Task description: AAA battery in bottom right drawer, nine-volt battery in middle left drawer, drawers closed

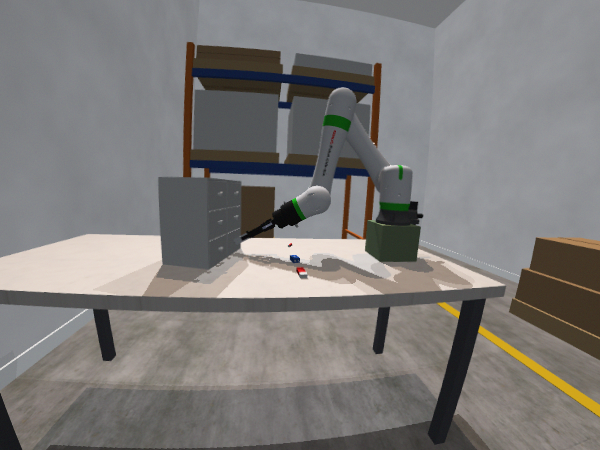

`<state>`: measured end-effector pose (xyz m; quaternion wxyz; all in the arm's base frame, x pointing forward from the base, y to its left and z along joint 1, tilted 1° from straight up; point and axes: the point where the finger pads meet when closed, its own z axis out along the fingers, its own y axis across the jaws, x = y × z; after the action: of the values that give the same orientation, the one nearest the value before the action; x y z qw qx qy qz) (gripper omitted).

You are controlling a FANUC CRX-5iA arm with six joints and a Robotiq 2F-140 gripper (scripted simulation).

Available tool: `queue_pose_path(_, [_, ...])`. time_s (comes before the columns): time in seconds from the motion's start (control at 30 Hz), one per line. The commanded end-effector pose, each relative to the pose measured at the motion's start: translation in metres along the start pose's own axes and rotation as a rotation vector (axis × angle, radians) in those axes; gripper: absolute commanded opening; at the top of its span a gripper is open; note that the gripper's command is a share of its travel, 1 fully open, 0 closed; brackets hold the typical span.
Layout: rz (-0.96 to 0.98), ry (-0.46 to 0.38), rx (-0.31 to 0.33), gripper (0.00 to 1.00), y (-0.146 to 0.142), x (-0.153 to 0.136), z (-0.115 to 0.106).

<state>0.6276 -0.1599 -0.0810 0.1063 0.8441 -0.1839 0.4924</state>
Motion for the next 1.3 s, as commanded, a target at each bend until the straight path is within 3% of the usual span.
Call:
queue_pose_path(0.0, [0.000,0.000,0.000,0.08,0.000,0.000,-0.001])
queue_pose_path(1.27, [0.000,0.000,0.000,0.08,0.000,-0.018,-0.031])
